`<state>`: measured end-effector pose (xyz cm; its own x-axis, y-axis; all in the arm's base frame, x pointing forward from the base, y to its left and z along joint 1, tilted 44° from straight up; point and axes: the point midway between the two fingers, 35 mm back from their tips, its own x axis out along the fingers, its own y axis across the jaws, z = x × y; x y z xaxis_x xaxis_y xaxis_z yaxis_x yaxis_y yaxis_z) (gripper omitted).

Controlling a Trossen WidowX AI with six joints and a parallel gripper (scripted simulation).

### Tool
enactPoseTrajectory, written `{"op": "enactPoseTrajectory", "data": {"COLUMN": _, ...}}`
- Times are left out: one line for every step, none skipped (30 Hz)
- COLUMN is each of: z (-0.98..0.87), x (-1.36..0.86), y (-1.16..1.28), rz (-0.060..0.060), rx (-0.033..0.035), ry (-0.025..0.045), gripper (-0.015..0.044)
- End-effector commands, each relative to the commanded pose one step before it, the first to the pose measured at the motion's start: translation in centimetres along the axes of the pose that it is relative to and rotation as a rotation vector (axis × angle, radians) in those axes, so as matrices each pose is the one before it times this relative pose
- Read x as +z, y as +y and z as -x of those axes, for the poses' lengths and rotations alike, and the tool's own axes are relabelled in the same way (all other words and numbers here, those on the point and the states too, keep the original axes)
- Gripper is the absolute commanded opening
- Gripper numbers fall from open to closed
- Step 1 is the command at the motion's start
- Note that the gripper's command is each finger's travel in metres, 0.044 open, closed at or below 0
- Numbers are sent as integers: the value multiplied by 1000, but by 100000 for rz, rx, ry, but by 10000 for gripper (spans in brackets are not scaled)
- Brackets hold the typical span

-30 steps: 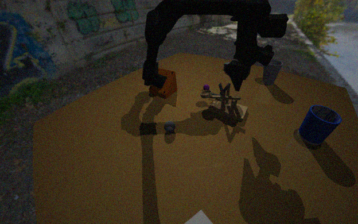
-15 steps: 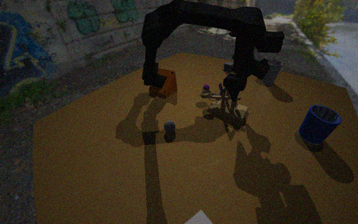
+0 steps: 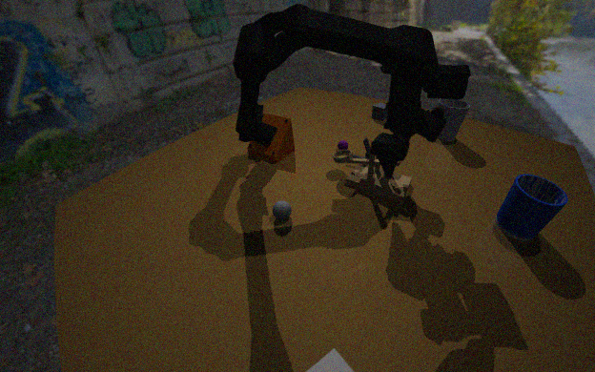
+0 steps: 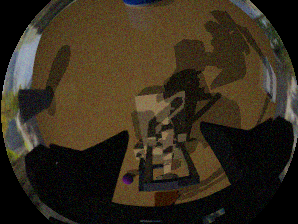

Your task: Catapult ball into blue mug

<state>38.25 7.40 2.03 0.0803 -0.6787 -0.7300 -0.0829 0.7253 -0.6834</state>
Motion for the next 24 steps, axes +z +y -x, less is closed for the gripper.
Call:
{"op": "enactPoseTrajectory", "data": {"z": -861, "x": -95, "y": -79, "rz": 484, "rx": -457, "ry": 368, "gripper": 440}}
{"op": "enactPoseTrajectory", "data": {"z": -162, "x": -2, "y": -2, "rz": -2, "rx": -9, "ry": -1, "gripper": 440}}
{"op": "enactPoseTrajectory", "data": {"z": -162, "x": -3, "y": -3, "rz": -2, "rx": -10, "ry": -1, "gripper": 440}}
{"op": "enactPoseTrajectory", "data": {"z": -162, "x": -4, "y": -3, "rz": -2, "rx": -10, "ry": -1, "gripper": 440}}
{"op": "enactPoseTrajectory", "data": {"z": -162, "x": -5, "y": -3, "rz": -2, "rx": -11, "ry": 0, "gripper": 440}}
{"op": "enactPoseTrajectory", "data": {"z": -162, "x": -6, "y": -4, "rz": -2, "rx": -12, "ry": 0, "gripper": 440}}
{"op": "enactPoseTrajectory", "data": {"z": -162, "x": -6, "y": -4, "rz": -2, "rx": -12, "ry": 0, "gripper": 440}}
{"op": "enactPoseTrajectory", "data": {"z": -161, "x": -7, "y": -4, "rz": -2, "rx": -13, "ry": 0, "gripper": 440}}
{"op": "enactPoseTrajectory", "data": {"z": -161, "x": -8, "y": -5, "rz": -2, "rx": -14, "ry": 0, "gripper": 440}}
{"op": "enactPoseTrajectory", "data": {"z": -161, "x": -9, "y": -5, "rz": -2, "rx": -14, "ry": 1, "gripper": 440}}
{"op": "enactPoseTrajectory", "data": {"z": -161, "x": -10, "y": -5, "rz": -2, "rx": -15, "ry": 1, "gripper": 440}}
{"op": "enactPoseTrajectory", "data": {"z": -161, "x": -11, "y": -5, "rz": -2, "rx": -16, "ry": 1, "gripper": 440}}
{"op": "enactPoseTrajectory", "data": {"z": -161, "x": -12, "y": -6, "rz": -2, "rx": -16, "ry": 1, "gripper": 440}}
{"op": "enactPoseTrajectory", "data": {"z": -160, "x": -13, "y": -6, "rz": -2, "rx": -17, "ry": 2, "gripper": 440}}
{"op": "enactPoseTrajectory", "data": {"z": -129, "x": -11, "y": -5, "rz": -2, "rx": -14, "ry": 2, "gripper": 440}}
{"op": "enactPoseTrajectory", "data": {"z": -77, "x": -7, "y": -3, "rz": -1, "rx": -9, "ry": 1, "gripper": 440}}
{"op": "enactPoseTrajectory", "data": {"z": -26, "x": -2, "y": -1, "rz": 0, "rx": -3, "ry": 0, "gripper": 440}}
{"op": "enactPoseTrajectory", "data": {"z": 0, "x": 0, "y": 0, "rz": 0, "rx": 0, "ry": 0, "gripper": 440}}
{"op": "enactPoseTrajectory", "data": {"z": 389, "x": 99, "y": 59, "rz": -470, "rx": 408, "ry": -209, "gripper": 414}}
{"op": "enactPoseTrajectory", "data": {"z": 0, "x": 0, "y": 0, "rz": 0, "rx": 0, "ry": 0, "gripper": 387}}
{"op": "enactPoseTrajectory", "data": {"z": 0, "x": 0, "y": 0, "rz": 0, "rx": 0, "ry": 0, "gripper": 361}}
{"op": "enactPoseTrajectory", "data": {"z": 0, "x": 0, "y": 0, "rz": 0, "rx": 0, "ry": 0, "gripper": 335}}
{"op": "enactPoseTrajectory", "data": {"z": 0, "x": 0, "y": 0, "rz": 0, "rx": 0, "ry": 0, "gripper": 309}}
{"op": "enactPoseTrajectory", "data": {"z": 0, "x": 0, "y": 0, "rz": 0, "rx": 0, "ry": 0, "gripper": 282}}
